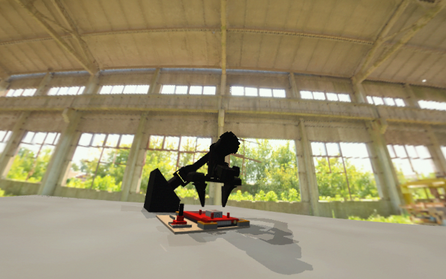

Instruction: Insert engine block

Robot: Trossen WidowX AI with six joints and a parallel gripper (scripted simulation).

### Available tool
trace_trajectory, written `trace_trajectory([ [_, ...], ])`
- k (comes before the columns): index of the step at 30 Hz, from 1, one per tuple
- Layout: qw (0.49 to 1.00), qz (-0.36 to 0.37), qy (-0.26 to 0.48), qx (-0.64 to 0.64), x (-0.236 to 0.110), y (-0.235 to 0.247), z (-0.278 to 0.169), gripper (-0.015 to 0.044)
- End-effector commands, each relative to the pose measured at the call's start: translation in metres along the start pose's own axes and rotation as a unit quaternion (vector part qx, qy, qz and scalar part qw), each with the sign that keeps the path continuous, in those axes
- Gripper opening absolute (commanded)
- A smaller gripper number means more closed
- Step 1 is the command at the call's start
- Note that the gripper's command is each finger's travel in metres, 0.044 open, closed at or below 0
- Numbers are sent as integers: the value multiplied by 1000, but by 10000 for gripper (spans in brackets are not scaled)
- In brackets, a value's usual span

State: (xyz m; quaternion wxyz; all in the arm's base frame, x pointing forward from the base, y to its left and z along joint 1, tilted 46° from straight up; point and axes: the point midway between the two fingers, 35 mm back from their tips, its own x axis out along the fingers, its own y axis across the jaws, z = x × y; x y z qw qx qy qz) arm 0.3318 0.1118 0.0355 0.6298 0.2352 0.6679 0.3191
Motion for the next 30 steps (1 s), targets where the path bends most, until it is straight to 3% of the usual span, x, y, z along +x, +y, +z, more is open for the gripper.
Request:
trace_trajectory([
  [1, 1000, 0, -2, -3, -2, 1, 2, 256],
  [11, 1000, 0, -2, -3, -2, 1, 2, 0],
  [30, 1000, 0, -2, -3, -2, 1, 2, 0],
])
